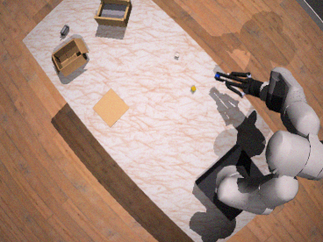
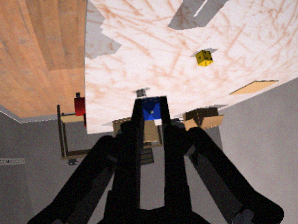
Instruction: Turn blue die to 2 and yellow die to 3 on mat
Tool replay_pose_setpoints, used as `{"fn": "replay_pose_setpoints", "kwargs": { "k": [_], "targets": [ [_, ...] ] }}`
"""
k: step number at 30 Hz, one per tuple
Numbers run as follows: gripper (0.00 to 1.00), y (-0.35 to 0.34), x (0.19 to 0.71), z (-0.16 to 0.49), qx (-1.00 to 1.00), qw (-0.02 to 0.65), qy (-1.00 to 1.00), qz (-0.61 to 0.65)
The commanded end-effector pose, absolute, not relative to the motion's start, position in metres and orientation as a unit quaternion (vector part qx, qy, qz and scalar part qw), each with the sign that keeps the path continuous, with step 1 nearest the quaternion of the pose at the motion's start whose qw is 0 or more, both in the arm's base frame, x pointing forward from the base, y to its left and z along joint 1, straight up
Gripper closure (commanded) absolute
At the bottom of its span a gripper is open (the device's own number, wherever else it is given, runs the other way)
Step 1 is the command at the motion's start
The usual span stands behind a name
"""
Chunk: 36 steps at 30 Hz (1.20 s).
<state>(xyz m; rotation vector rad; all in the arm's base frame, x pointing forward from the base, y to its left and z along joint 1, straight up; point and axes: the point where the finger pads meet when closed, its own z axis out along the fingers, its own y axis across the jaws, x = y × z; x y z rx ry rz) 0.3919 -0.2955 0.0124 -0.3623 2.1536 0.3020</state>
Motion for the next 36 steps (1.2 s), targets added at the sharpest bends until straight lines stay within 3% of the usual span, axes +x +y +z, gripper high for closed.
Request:
{"fn": "replay_pose_setpoints", "kwargs": {
  "k": [1, 36],
  "targets": [
    [0.82, -0.289, 0.398, 0.020, -0.191, 0.501, 0.837, 0.113],
    [0.82, -0.289, 0.398, -0.051, -0.191, 0.503, 0.835, 0.113]
  ]
}}
